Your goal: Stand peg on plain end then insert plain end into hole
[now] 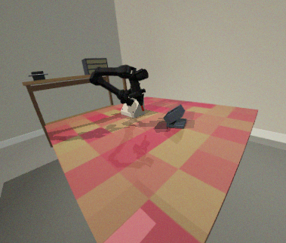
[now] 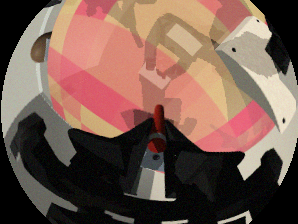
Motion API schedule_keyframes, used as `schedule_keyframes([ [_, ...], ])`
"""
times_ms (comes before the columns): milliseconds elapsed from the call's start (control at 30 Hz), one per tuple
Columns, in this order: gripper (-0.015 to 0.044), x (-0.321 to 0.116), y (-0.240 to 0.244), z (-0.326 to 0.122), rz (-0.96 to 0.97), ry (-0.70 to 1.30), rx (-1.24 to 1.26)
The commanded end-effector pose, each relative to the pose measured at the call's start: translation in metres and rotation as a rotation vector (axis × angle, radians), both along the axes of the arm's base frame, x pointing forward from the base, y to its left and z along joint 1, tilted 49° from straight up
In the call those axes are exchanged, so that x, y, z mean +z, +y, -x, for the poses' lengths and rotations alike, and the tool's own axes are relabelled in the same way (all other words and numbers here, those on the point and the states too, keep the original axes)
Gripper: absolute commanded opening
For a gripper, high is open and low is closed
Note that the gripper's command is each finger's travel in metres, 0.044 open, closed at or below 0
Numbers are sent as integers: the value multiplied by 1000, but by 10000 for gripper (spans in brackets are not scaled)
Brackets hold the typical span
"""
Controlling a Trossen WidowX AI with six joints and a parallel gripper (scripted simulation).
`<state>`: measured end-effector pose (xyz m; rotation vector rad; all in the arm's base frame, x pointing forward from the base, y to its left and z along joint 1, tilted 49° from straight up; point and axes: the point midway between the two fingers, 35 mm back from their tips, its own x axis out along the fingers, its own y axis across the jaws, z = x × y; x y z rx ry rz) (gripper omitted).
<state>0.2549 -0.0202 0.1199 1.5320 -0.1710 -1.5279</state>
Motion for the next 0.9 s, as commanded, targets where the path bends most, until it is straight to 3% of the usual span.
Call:
schedule_keyframes([
  [0, 0, -2, 9, -10, -6, 1, 46],
  [867, 0, -19, 61, -62, -3, -5, 322],
])
